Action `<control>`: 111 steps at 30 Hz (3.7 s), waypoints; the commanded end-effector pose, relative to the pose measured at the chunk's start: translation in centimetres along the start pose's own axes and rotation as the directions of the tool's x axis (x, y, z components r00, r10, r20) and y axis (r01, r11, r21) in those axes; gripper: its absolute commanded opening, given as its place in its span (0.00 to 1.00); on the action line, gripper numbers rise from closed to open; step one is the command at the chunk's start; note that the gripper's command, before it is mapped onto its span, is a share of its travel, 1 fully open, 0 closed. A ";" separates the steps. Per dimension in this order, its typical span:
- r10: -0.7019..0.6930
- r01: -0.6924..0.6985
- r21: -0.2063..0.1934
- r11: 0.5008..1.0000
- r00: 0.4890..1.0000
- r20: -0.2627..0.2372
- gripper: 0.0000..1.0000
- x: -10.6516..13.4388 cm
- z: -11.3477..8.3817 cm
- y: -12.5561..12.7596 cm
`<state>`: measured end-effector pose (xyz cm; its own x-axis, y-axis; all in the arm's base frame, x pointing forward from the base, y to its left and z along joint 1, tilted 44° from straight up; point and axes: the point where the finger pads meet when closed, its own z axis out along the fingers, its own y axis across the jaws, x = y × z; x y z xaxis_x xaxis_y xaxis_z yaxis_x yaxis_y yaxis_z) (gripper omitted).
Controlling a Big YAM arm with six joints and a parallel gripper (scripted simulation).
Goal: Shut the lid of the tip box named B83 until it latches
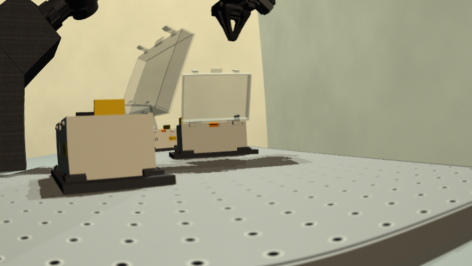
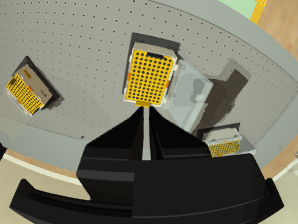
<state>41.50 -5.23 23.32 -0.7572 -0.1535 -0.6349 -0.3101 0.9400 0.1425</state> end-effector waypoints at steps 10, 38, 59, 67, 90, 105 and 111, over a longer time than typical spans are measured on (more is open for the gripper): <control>-0.021 0.019 -0.022 1.000 0.996 -0.092 0.00 -0.6 0.3 5.2; -0.097 0.097 -0.015 0.995 0.940 -0.329 0.00 7.5 1.6 16.4; -0.165 0.203 0.037 0.978 0.878 -0.449 0.00 12.0 2.8 20.4; -0.183 0.216 0.024 0.976 0.875 -0.447 0.00 11.8 5.7 20.8; -0.185 0.216 0.025 0.976 0.882 -0.434 0.00 10.3 16.2 20.8; -0.183 0.216 0.024 0.976 0.875 -0.448 0.00 11.0 21.2 20.5; -0.188 0.216 0.025 0.976 0.894 -0.407 0.00 9.2 20.3 20.9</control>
<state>38.74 18.80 3.66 -0.8619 -0.4478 -0.2380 -0.4572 0.8892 -0.0173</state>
